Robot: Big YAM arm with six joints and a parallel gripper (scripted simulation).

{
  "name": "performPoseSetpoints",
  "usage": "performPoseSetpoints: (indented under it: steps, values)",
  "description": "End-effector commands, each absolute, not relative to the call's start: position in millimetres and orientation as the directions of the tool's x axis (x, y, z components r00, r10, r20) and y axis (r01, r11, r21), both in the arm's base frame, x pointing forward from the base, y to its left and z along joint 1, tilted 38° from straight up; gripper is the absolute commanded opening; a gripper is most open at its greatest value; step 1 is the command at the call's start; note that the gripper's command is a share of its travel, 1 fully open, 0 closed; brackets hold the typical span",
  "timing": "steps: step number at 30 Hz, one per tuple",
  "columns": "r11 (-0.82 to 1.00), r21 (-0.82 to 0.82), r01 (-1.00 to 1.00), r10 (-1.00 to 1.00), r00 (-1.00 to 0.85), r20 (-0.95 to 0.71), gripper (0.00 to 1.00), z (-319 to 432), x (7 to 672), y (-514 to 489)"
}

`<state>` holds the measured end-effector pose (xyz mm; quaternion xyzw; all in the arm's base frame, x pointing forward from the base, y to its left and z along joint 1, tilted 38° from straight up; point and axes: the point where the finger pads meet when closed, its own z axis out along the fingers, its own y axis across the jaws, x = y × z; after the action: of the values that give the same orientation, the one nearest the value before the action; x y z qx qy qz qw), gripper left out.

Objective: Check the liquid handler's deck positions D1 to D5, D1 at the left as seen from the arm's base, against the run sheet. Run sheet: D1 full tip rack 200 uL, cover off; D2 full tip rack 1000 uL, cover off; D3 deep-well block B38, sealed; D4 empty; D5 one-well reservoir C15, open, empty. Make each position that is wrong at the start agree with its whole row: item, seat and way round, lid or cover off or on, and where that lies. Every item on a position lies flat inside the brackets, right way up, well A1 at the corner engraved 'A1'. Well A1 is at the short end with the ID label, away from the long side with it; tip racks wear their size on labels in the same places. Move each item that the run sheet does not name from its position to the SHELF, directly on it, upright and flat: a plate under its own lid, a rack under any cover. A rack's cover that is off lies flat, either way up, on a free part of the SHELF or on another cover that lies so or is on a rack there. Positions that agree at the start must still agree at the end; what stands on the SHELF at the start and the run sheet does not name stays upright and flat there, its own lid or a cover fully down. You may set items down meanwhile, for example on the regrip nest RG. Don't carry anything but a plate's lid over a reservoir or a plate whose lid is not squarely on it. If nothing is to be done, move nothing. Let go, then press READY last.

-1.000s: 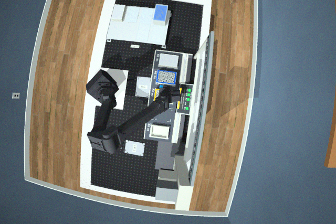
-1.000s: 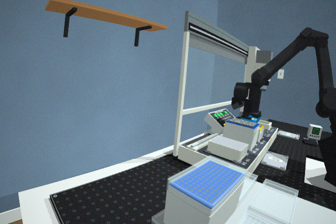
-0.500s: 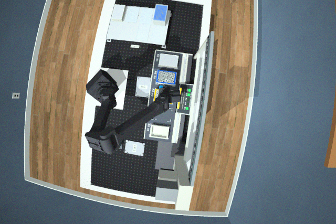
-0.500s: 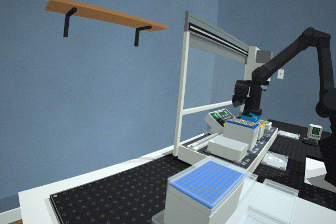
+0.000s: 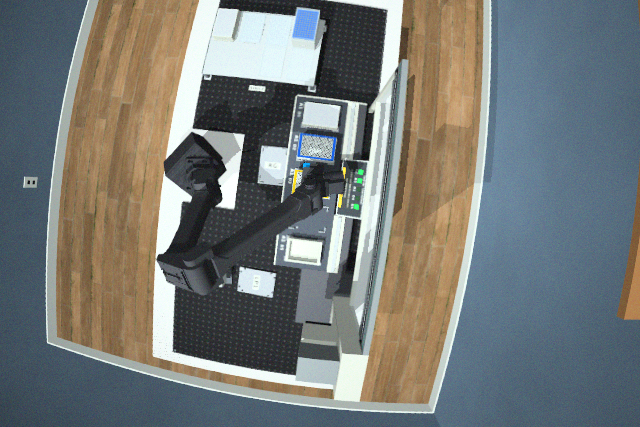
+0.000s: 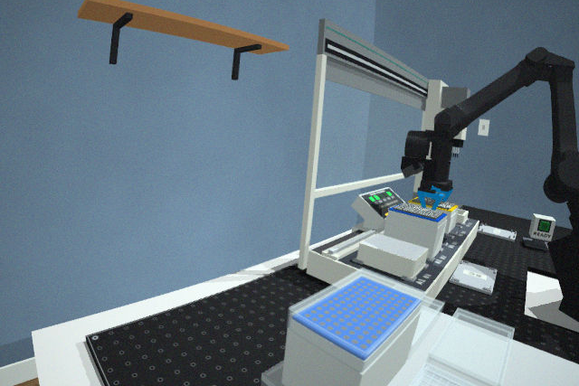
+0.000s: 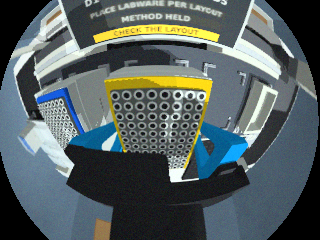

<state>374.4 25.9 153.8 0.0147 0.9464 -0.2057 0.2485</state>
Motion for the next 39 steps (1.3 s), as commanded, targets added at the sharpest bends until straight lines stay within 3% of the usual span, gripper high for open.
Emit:
performPoseSetpoints:
  steps: [1,39]
  values:
    - [0.926,-0.351,0.143,-0.073,-0.841,-0.536,0.00,189,383,42]
    - [0.928,-0.344,0.143,-0.069,-0.841,-0.537,0.00,235,354,64]
